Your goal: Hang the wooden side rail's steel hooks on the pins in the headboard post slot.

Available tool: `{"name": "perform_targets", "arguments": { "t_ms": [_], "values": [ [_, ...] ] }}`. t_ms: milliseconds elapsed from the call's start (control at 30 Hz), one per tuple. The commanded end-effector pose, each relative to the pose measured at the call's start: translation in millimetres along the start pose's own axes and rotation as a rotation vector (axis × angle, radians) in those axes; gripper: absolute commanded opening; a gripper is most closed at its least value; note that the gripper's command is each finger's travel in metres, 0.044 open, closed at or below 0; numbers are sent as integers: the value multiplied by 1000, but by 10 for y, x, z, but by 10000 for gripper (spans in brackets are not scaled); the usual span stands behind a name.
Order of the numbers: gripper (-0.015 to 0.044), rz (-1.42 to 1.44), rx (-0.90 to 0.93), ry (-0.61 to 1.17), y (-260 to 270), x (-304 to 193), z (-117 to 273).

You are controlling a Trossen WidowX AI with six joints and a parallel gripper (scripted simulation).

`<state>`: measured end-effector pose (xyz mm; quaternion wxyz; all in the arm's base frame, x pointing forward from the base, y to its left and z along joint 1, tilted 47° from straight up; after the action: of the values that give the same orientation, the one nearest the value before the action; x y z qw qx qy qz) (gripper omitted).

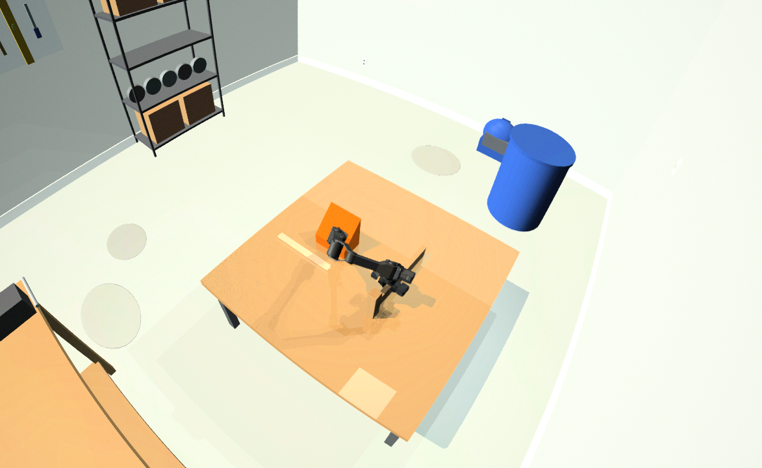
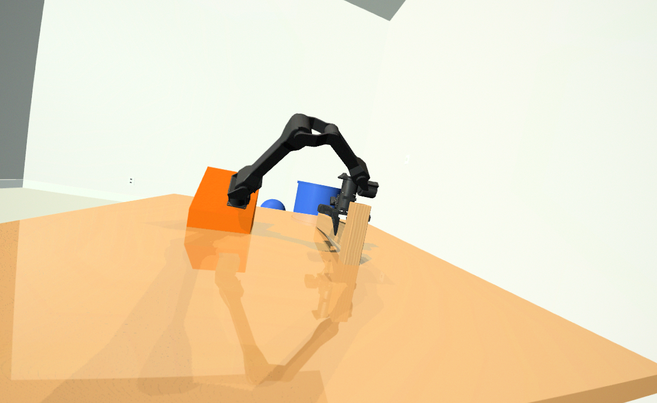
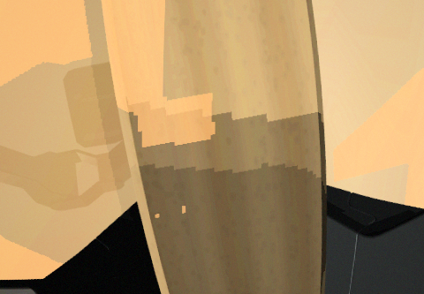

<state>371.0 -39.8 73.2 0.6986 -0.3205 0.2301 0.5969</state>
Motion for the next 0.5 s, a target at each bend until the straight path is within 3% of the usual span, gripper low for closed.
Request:
{"name": "perform_targets", "arguments": {
  "t_ms": [0, 467],
  "values": [
    [0, 4, -10, 0, -15, -2, 35],
    [0, 4, -10, 0, -9, -20, 37]
  ]
}}
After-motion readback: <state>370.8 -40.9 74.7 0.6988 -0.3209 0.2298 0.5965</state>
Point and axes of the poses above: the point midway between the two fingers, 35 mm back from their tips, its own z axis back along the fingers, its own y axis across the jaws, x = y × z, the point moved 2 cm from there along z, back along the fingers, and after that the axes turned 11 degrees about -z, right-handed, at the moved point
